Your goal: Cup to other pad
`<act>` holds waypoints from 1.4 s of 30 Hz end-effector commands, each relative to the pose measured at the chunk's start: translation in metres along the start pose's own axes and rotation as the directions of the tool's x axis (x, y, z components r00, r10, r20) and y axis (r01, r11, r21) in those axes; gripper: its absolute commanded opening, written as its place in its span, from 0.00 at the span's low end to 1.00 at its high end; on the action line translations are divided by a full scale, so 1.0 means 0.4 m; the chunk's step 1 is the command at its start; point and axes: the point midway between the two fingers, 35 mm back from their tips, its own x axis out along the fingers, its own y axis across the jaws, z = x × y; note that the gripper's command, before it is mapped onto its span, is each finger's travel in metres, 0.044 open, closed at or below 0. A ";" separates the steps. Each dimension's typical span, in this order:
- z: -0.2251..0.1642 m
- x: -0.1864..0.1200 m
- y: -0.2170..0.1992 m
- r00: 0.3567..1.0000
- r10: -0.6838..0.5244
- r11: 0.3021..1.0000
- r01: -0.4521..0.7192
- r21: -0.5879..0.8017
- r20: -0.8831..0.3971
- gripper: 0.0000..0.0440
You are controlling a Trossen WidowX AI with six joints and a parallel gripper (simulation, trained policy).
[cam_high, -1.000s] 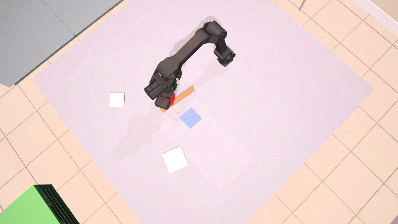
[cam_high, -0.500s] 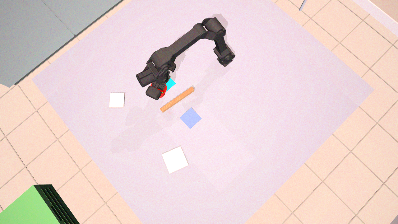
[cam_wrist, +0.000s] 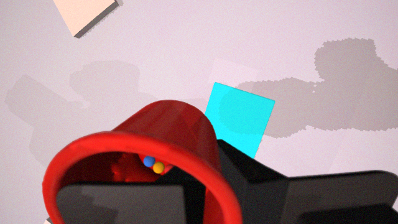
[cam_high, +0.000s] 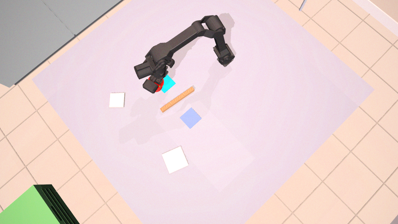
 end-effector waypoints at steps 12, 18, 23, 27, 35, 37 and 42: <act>0.002 0.079 -0.060 1.000 -0.018 0.999 0.017 0.039 0.006 0.00; -0.012 0.114 -0.087 1.000 -0.029 0.998 0.029 0.053 -0.002 0.01; -0.027 0.141 -0.112 0.999 -0.045 0.997 0.045 0.064 -0.011 0.02; -0.036 0.159 -0.135 0.998 -0.062 0.995 0.063 0.073 -0.017 0.04; -0.019 0.163 -0.146 0.999 -0.034 0.994 0.033 0.107 0.004 0.32; -0.012 0.154 -0.143 1.000 -0.013 0.993 0.012 0.116 0.012 0.37; -0.011 0.131 -0.145 1.000 0.021 0.993 -0.023 0.118 0.019 0.40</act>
